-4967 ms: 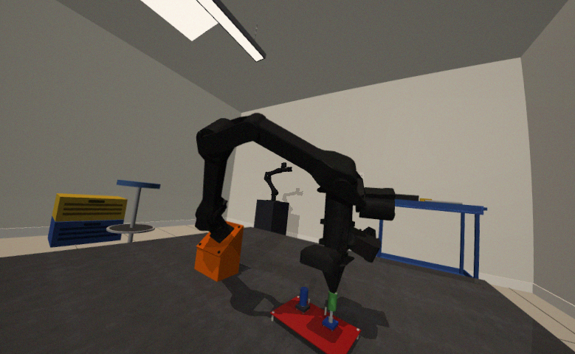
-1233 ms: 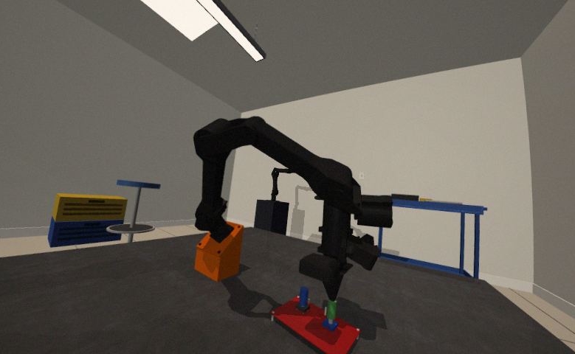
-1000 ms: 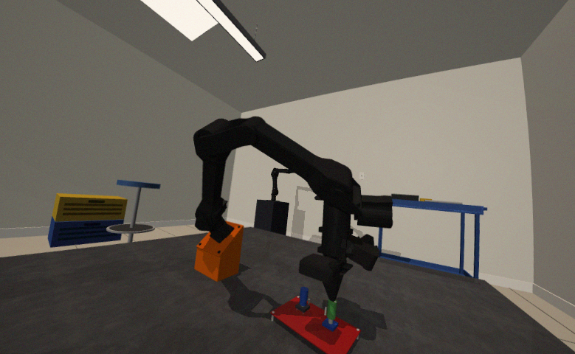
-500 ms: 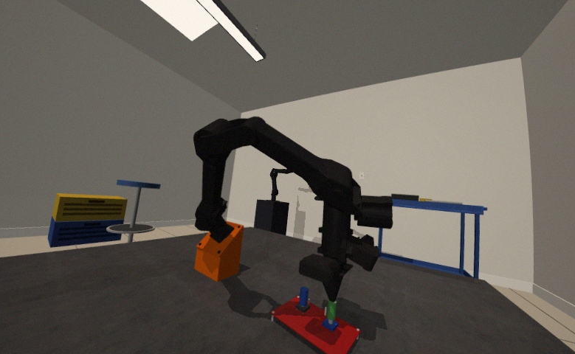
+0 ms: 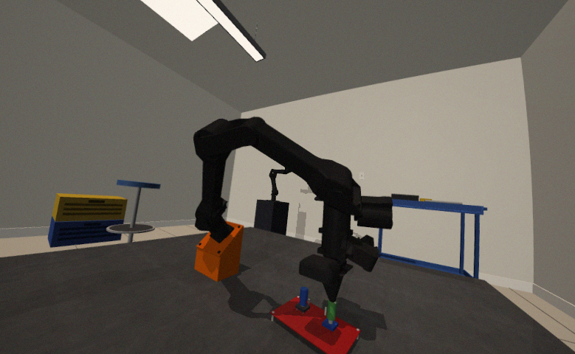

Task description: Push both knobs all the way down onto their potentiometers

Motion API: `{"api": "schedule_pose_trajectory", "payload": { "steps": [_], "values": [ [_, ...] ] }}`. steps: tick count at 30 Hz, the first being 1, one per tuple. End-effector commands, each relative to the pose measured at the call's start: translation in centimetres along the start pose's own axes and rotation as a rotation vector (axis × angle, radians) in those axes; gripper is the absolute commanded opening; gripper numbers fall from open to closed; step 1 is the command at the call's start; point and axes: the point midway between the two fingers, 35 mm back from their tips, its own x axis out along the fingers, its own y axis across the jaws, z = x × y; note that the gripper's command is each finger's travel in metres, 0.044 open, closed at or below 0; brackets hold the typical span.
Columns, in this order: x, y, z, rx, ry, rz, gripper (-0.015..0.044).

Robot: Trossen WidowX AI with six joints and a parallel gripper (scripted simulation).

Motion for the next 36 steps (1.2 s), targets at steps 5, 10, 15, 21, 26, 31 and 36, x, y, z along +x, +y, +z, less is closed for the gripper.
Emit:
{"api": "schedule_pose_trajectory", "payload": {
  "steps": [5, 10, 15, 21, 26, 31, 36],
  "values": [
    [2.25, -0.40, 0.23, 0.035, 0.025, -0.006, 0.0000],
    [2.30, -0.40, 0.23, 0.035, 0.025, -0.006, 0.0000],
    [2.32, -0.40, 0.23, 0.035, 0.025, -0.006, 0.0000],
    [2.32, -0.40, 0.23, 0.035, 0.025, -0.006, 0.0000],
    [2.40, -0.40, 0.22, 0.035, 0.025, -0.006, 0.0000],
    [2.32, -0.40, 0.23, 0.035, 0.025, -0.006, 0.0000],
    [1.70, -0.37, 0.28, 0.035, 0.025, -0.005, 0.0000]
  ]
}}
